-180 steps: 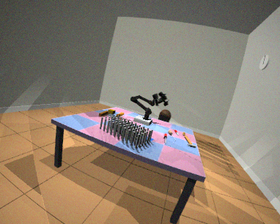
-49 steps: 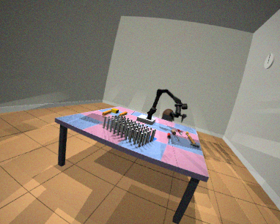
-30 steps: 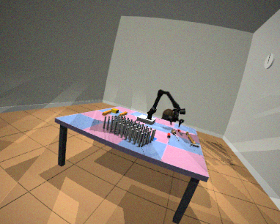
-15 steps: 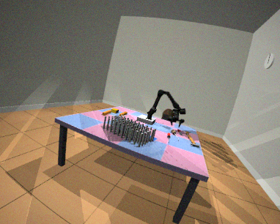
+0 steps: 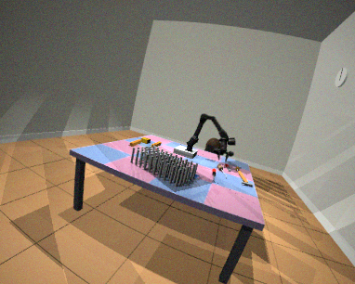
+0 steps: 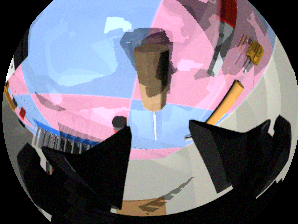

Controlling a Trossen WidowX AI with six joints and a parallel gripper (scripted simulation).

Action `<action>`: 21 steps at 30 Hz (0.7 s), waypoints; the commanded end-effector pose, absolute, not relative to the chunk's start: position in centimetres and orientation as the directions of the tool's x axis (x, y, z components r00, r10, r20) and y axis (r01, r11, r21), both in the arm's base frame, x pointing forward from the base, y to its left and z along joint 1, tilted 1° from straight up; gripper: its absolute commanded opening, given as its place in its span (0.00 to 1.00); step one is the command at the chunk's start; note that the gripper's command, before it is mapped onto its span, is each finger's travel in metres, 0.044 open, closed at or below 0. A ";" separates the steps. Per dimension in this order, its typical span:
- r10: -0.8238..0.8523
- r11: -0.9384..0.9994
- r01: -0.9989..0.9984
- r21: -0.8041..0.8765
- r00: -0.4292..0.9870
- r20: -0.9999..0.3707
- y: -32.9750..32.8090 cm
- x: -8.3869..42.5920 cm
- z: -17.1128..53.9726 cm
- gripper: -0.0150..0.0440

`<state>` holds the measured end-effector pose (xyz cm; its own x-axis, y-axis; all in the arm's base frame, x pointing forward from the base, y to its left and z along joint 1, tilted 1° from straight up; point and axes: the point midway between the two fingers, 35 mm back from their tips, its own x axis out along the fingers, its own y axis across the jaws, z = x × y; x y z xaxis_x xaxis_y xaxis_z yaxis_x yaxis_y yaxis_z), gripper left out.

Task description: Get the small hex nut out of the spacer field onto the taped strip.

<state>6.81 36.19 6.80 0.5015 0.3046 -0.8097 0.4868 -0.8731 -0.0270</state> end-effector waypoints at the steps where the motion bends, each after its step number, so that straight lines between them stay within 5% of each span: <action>1: 0.298 -0.871 0.491 -0.019 0.497 -0.815 36.2 6.8 6.0 0.73; 21: 0.298 -0.871 0.491 -0.019 0.497 -0.815 36.4 6.7 2.7 0.73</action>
<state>6.79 36.59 3.87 0.5012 0.3107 -0.8076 0.4871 -0.8727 -0.0335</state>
